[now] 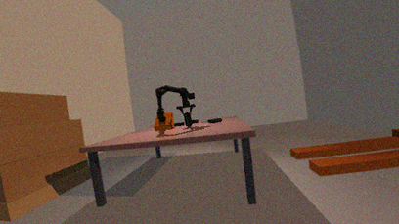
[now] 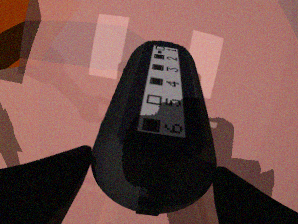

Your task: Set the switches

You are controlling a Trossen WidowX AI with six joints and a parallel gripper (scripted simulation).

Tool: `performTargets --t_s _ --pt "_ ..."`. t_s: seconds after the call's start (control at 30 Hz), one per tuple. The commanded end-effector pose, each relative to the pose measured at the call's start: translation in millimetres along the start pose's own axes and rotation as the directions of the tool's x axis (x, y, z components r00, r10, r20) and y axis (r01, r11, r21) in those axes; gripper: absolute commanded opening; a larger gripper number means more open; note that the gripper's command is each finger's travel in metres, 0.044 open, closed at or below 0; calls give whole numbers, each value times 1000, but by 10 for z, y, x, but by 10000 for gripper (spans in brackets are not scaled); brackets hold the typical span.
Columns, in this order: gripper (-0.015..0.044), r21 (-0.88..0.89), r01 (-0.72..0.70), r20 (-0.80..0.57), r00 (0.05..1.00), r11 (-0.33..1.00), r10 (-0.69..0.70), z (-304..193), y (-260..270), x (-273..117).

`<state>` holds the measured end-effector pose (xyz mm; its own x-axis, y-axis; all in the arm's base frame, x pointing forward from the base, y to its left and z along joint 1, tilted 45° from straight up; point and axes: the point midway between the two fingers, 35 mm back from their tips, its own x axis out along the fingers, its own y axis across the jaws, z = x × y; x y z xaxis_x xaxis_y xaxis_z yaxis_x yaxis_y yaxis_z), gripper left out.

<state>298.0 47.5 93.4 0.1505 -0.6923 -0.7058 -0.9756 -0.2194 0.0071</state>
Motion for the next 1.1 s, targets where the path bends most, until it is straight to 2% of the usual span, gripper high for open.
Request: performTargets --t_s 0.0,1.07 --pt "338 3 -8 9 1000 1000 8 59 4 7" --pt "338 3 -8 11 1000 1000 8 415 3 -21"
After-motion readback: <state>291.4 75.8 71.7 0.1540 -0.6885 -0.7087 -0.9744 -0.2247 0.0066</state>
